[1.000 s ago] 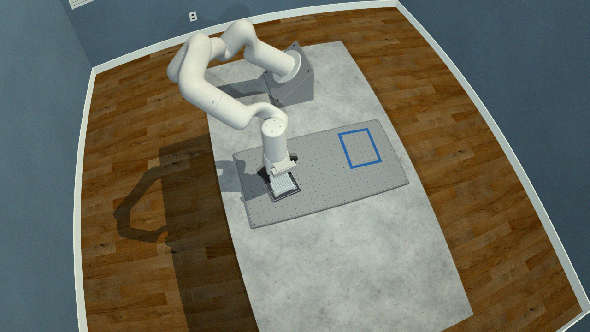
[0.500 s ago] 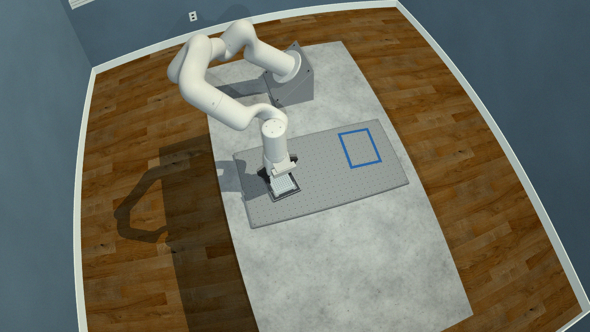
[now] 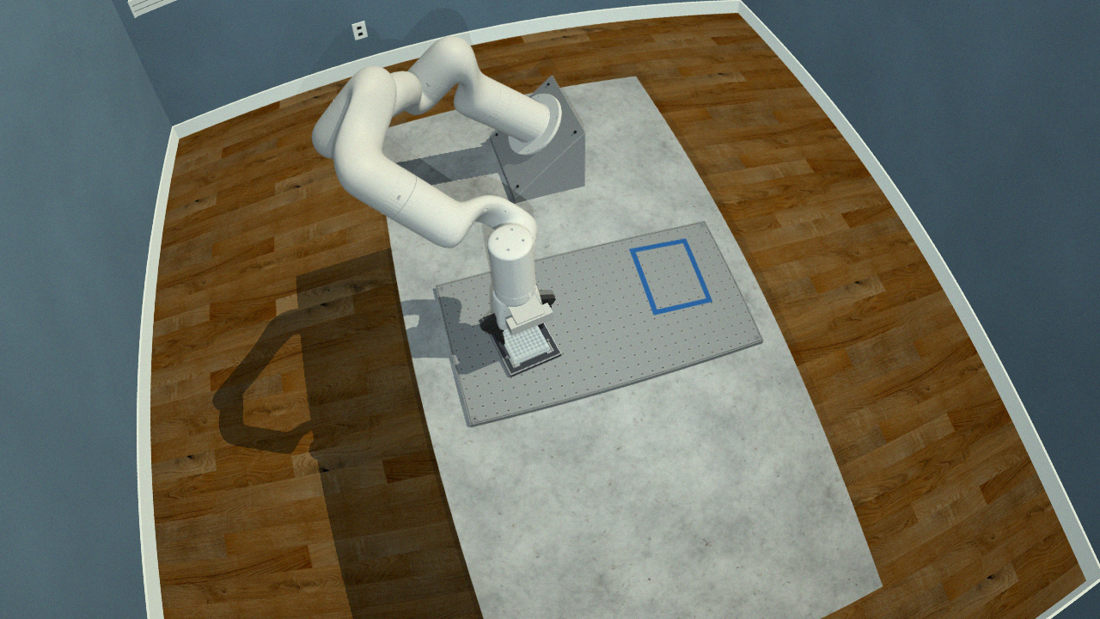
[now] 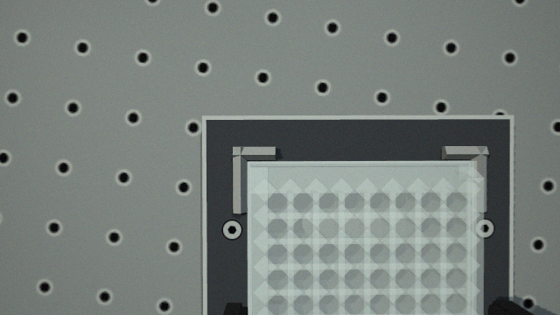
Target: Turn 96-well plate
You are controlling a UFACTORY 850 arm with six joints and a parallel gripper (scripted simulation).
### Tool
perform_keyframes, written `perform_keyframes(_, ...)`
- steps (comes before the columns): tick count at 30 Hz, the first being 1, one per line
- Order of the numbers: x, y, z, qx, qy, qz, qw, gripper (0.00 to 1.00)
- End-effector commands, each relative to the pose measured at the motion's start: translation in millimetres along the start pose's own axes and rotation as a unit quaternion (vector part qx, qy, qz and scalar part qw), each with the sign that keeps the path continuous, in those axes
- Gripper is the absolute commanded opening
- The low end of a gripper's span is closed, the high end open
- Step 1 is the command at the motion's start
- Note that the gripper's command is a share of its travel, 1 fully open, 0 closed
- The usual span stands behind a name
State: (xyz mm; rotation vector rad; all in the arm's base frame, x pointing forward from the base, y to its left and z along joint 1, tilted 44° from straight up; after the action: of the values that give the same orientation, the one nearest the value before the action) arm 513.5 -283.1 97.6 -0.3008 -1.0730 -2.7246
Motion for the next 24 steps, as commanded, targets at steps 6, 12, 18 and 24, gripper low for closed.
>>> perform_keyframes(6, -0.6, 0.4, -4.5, 0.0, 0.001, 0.0, 1.0, 1.0)
perform_keyframes(12, -0.6, 0.3, -5.2, 0.0, 0.001, 0.0, 1.0, 1.0)
perform_keyframes(18, -0.6, 0.3, -5.2, 0.0, 0.001, 0.0, 1.0, 1.0)
perform_keyframes(24, -0.6, 0.4, -5.2, 0.0, 0.001, 0.0, 1.0, 1.0)
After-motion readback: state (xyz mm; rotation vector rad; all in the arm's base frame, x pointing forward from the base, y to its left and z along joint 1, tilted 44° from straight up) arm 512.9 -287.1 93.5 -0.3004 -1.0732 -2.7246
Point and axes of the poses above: the point where the finger pads meet when closed, its own z axis back along the fingers, its own y axis across the jaws, x = y × z, the point moved 1 cm from there along z, back along the fingers, and after that the axes turned 14 degrees about z, right-handed, at the moved point
